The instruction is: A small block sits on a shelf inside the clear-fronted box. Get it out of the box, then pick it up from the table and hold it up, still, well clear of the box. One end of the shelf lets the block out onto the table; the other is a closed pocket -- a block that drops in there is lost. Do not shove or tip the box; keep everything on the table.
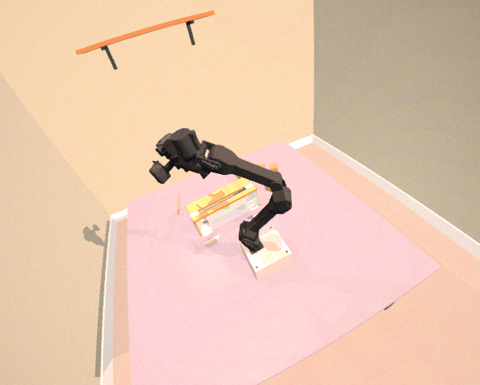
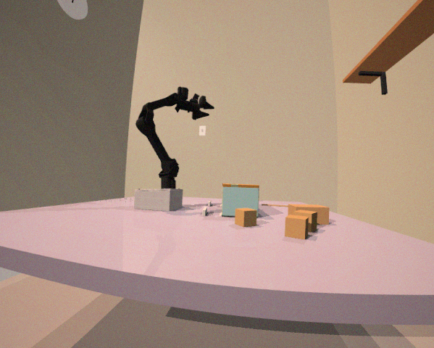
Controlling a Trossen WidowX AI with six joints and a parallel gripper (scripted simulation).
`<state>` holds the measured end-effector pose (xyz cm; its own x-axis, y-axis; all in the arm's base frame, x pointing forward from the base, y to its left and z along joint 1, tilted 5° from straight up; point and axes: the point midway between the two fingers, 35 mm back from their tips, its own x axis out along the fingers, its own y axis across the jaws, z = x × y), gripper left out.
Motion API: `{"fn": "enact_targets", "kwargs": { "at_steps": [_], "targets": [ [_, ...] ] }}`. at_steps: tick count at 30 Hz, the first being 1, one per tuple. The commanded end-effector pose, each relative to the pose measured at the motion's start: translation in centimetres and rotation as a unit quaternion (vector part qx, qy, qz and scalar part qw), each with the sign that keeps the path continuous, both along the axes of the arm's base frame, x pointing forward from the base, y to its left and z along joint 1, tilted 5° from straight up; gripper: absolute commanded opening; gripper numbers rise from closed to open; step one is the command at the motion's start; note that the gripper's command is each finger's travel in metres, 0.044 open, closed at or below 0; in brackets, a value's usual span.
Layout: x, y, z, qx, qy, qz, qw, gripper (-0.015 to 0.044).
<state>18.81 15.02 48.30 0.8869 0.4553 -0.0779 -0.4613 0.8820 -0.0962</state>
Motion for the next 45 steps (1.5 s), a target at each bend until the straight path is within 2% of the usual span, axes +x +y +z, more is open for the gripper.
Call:
{"fn": "enact_targets", "kwargs": {
  "at_steps": [1,8,15,21,27,29,45],
  "targets": [
    [4.1,1.0,-4.7,-0.009,0.093,-0.042,0.995,0.04],
    [11.0,-1.3,-14.6,0.023,0.293,-0.152,0.944,0.04],
    [14.7,-7.4,-24.5,0.118,0.486,-0.292,0.816,0.04],
    [14.4,-13.7,-32.0,0.238,0.613,-0.413,0.63,0.04],
    [11.3,-19.7,-38.5,0.383,0.684,-0.514,0.348,0.04],
    [10.4,-20.7,-39.5,0.412,0.688,-0.527,0.28,0.04],
    [10.3,-20.7,-40.7,0.415,0.689,-0.529,0.272,0.04]
  ]
}}
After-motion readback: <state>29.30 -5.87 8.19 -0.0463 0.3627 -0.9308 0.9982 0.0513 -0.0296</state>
